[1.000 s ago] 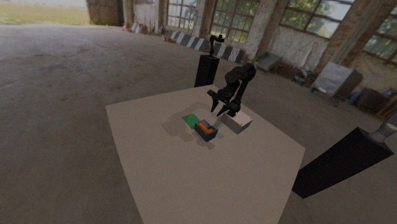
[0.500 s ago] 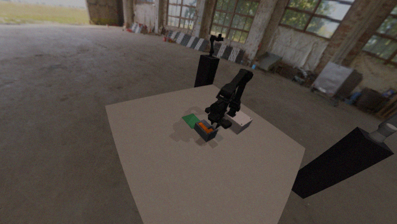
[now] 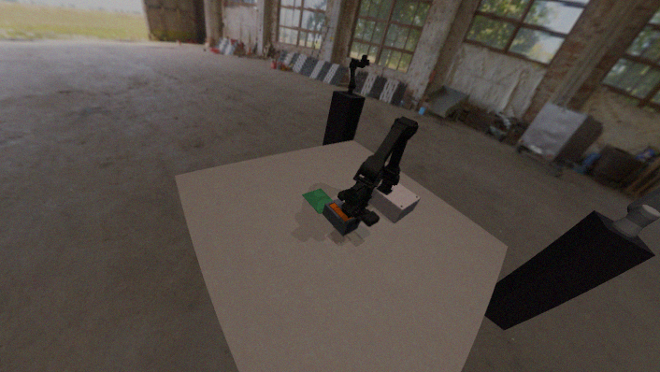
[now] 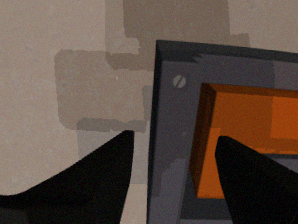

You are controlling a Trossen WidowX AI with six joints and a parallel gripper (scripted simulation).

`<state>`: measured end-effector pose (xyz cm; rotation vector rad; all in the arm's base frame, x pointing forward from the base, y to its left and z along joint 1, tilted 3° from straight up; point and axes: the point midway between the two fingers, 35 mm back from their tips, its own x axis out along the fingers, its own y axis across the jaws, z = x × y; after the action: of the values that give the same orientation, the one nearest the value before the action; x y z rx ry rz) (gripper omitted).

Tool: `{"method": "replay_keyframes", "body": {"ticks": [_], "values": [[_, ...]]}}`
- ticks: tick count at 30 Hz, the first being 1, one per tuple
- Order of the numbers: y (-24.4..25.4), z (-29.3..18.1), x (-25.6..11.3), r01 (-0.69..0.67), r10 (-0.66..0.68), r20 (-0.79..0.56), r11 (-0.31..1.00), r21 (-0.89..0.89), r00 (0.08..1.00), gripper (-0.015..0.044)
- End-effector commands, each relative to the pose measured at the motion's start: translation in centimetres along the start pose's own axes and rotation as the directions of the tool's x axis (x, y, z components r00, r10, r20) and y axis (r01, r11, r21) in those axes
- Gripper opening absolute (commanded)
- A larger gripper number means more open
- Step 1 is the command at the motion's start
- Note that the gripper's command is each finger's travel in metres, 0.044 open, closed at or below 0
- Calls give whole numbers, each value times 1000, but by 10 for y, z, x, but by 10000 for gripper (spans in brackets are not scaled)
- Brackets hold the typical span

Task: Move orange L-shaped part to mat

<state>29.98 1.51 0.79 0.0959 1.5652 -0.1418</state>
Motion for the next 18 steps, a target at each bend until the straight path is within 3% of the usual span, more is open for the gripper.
{"method": "replay_keyframes", "body": {"ticks": [1, 18], "values": [[0, -2, 8, -2, 2, -10, 1000, 0, 1000, 180], [0, -3, 35, -2, 2, -10, 1000, 0, 1000, 180]]}}
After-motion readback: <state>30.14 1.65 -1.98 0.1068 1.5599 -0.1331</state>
